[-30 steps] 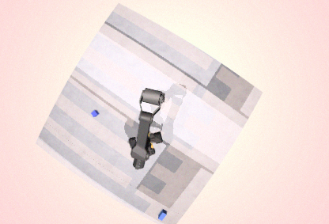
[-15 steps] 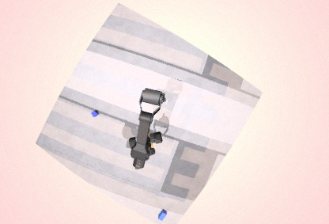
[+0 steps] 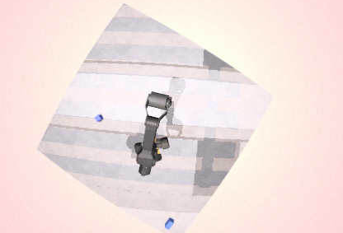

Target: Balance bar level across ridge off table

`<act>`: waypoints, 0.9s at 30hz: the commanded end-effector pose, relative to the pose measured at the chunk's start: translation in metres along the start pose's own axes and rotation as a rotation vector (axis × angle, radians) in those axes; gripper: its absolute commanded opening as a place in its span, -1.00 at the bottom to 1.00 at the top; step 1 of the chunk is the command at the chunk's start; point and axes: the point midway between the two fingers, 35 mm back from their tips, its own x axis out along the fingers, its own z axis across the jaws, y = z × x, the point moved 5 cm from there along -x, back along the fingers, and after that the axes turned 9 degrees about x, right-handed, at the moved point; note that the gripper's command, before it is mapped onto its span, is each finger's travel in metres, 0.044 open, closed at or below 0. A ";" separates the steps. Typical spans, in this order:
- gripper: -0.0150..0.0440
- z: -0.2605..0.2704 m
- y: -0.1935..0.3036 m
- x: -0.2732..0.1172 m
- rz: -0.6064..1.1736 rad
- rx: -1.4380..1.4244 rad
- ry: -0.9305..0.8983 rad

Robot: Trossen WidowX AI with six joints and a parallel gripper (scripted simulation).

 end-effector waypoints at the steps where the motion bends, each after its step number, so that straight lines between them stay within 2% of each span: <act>1: -0.49 0.000 0.000 0.000 -0.003 -0.004 -0.004; 27: -0.49 0.000 0.000 0.003 -0.003 -0.004 -0.004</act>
